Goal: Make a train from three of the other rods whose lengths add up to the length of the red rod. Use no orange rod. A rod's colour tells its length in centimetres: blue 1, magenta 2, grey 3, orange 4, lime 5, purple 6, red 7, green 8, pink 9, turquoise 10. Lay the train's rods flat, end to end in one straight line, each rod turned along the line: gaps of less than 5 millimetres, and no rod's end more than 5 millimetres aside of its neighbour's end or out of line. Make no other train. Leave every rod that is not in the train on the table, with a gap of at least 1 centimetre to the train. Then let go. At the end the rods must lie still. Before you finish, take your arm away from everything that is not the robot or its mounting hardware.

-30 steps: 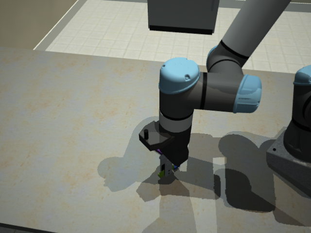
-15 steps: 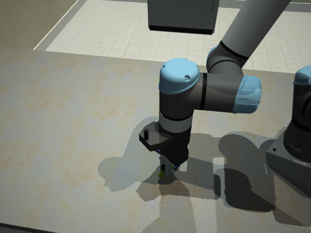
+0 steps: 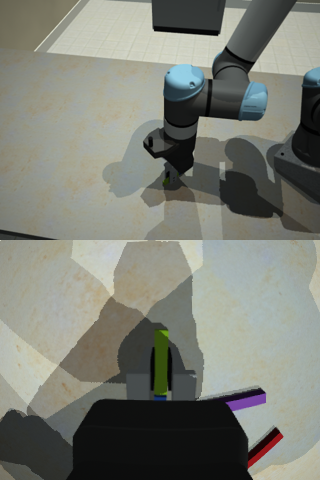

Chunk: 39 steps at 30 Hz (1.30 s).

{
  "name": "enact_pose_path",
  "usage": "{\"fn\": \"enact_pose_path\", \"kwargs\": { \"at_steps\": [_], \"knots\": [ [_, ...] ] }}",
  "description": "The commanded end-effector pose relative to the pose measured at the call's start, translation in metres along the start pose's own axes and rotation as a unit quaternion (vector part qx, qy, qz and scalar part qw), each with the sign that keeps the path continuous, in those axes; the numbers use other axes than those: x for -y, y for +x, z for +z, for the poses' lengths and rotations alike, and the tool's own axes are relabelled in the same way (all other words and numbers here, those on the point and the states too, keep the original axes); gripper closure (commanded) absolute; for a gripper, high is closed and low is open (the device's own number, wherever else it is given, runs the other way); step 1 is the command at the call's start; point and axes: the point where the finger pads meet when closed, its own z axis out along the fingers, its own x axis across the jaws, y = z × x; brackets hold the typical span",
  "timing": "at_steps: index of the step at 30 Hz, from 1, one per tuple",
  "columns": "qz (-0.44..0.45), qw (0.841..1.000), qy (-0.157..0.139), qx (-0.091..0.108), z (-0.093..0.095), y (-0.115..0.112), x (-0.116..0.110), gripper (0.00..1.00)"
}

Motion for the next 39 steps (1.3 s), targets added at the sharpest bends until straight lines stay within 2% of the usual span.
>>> {"fn": "enact_pose_path", "kwargs": {
  "at_steps": [1, 36, 37, 39],
  "knots": [
    [0.000, 1.000, 0.001, -0.001, 0.0006, 0.0003, 0.0003, 0.76],
    [0.000, 1.000, 0.001, -0.001, 0.0006, 0.0003, 0.0003, 0.76],
    [0.000, 1.000, 0.001, -0.001, 0.0006, 0.0003, 0.0003, 0.70],
    [0.000, 1.000, 0.001, -0.001, 0.0006, 0.0003, 0.0003, 0.70]
  ]
}}
